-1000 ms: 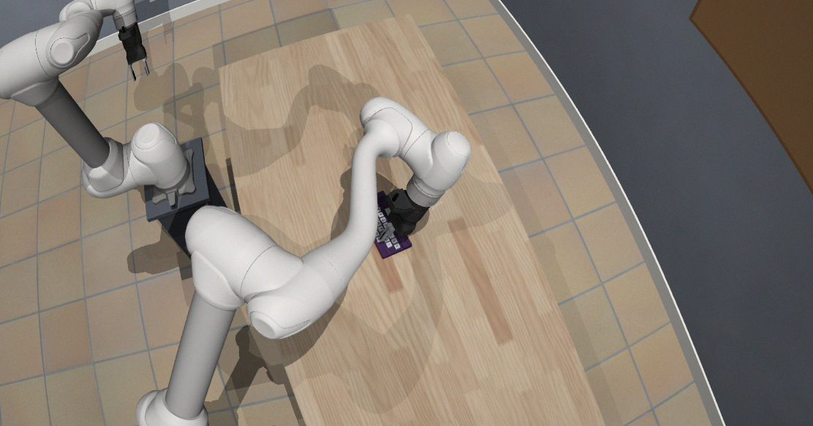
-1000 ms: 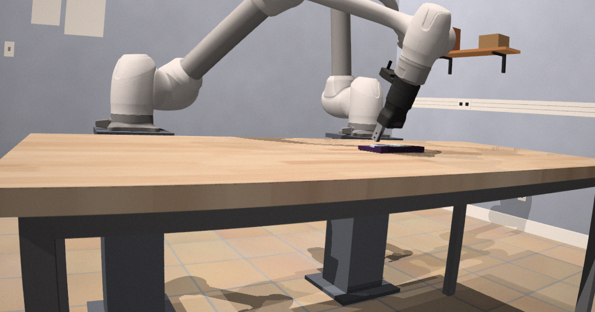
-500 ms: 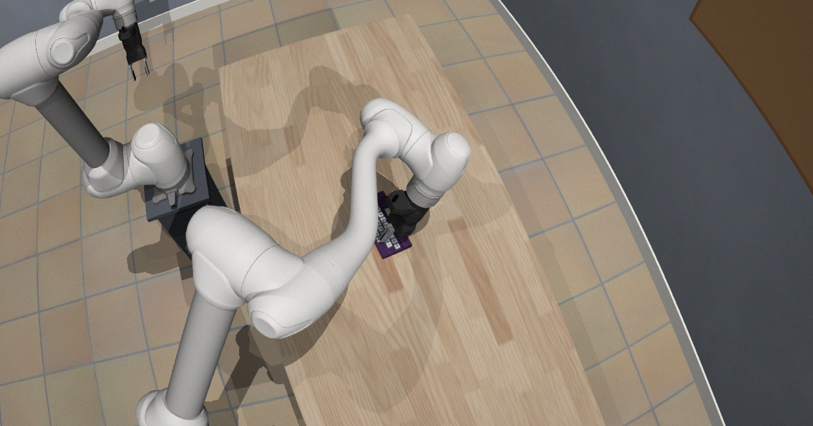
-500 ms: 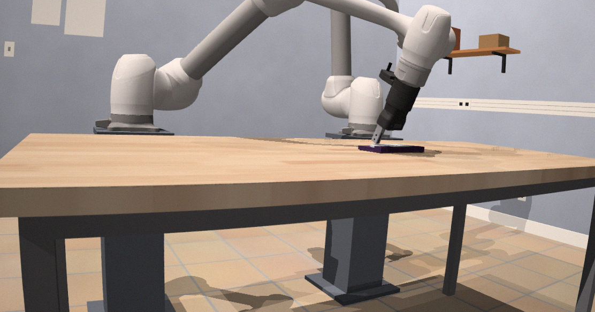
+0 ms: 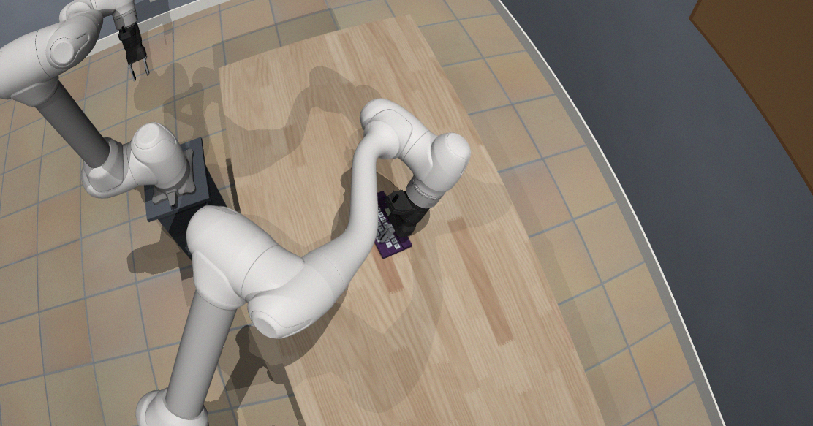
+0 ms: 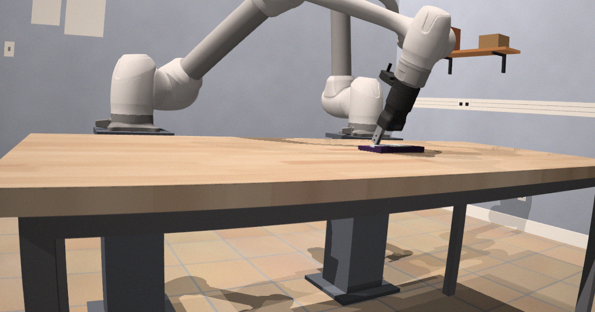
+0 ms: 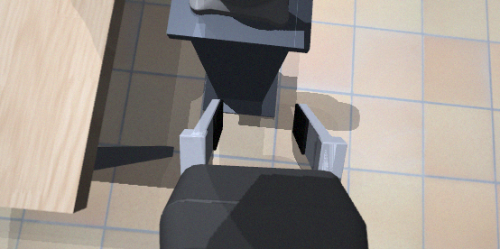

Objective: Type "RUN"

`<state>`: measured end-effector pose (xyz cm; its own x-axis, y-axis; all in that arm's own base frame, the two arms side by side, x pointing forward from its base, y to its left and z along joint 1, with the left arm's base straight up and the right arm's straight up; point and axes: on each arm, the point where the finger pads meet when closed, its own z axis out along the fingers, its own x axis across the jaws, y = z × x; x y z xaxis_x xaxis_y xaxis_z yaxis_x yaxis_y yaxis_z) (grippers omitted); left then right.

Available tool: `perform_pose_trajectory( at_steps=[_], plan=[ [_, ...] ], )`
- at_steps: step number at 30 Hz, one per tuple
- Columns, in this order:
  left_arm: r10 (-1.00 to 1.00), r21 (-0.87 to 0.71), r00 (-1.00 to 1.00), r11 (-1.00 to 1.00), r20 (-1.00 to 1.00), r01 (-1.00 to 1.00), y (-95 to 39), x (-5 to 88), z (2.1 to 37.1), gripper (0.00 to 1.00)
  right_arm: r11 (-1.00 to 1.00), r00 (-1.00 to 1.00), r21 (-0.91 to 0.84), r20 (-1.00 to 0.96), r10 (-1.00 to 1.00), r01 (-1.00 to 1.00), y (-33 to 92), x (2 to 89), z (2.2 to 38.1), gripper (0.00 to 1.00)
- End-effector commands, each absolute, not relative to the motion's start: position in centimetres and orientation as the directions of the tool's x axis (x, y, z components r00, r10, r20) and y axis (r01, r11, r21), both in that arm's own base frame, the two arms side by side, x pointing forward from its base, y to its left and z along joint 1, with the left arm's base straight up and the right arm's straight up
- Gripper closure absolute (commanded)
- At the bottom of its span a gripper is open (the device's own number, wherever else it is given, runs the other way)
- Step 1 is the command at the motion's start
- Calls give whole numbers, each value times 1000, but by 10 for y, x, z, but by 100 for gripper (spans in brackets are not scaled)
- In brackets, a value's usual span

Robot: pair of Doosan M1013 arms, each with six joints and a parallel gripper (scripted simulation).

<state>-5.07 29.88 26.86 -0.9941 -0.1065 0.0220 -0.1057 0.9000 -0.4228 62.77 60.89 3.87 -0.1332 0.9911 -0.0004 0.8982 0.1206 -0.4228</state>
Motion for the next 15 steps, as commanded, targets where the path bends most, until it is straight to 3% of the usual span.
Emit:
perform_pose_trajectory(
  at_steps=[1, 15],
  plan=[
    [-106, -422, -994, 900, 22, -106, 299, -51, 269, 0, 121, -133, -422, 1, 991, 899, 609, 628, 40, 100],
    [-106, -422, -994, 900, 22, -106, 299, -51, 269, 0, 121, -133, -422, 1, 991, 899, 609, 628, 38, 100]
  ],
)
